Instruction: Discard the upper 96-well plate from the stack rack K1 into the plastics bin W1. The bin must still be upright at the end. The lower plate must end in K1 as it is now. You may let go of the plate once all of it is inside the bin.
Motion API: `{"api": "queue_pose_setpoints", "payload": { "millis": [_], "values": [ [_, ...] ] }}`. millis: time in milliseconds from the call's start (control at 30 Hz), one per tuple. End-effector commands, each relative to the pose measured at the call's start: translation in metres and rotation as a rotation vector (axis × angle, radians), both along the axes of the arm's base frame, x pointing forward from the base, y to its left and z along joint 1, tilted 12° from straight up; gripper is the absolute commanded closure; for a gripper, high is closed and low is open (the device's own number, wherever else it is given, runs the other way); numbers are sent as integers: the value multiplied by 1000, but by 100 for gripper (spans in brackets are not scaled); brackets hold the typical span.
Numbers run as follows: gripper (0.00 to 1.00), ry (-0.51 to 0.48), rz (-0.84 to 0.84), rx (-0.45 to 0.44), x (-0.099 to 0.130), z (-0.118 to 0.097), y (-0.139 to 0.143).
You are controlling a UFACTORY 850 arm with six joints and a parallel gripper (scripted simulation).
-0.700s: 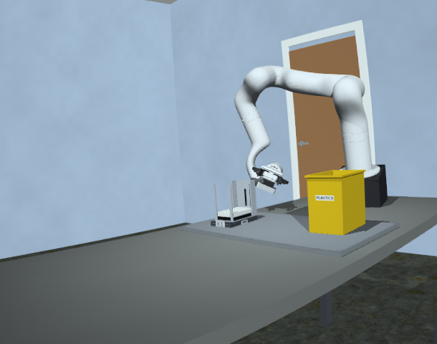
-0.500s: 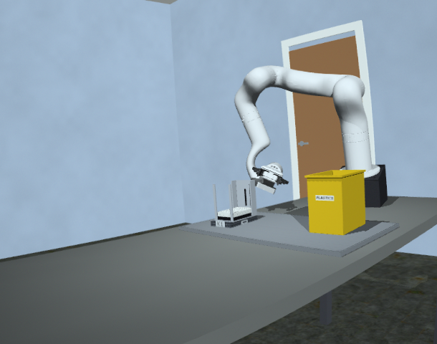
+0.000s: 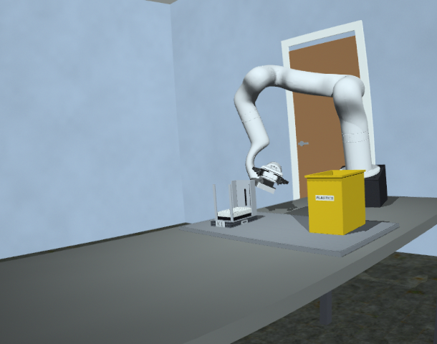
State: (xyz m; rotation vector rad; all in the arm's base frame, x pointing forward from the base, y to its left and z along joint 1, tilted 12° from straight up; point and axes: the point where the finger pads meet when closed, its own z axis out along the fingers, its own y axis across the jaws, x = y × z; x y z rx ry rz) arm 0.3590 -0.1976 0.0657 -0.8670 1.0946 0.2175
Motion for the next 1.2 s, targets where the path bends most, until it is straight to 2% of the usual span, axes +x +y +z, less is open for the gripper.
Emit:
{"api": "queue_pose_setpoints", "payload": {
  "millis": [0, 100, 233, 333, 400, 500, 867, 967, 1167],
  "values": [
    [0, 3, 107, -93, 6, 4, 14],
    [0, 4, 181, -161, 10, 7, 28],
    [0, 4, 248, -223, 10, 7, 29],
    [0, 0, 319, -294, 14, 9, 41],
    [0, 0, 319, -294, 14, 9, 41],
    [0, -5, 388, -366, 18, 11, 49],
    [0, -36, 602, -611, 23, 13, 54],
    [0, -38, 611, -622, 23, 13, 54],
    [0, -68, 719, -765, 29, 16, 55]
  ]
}}
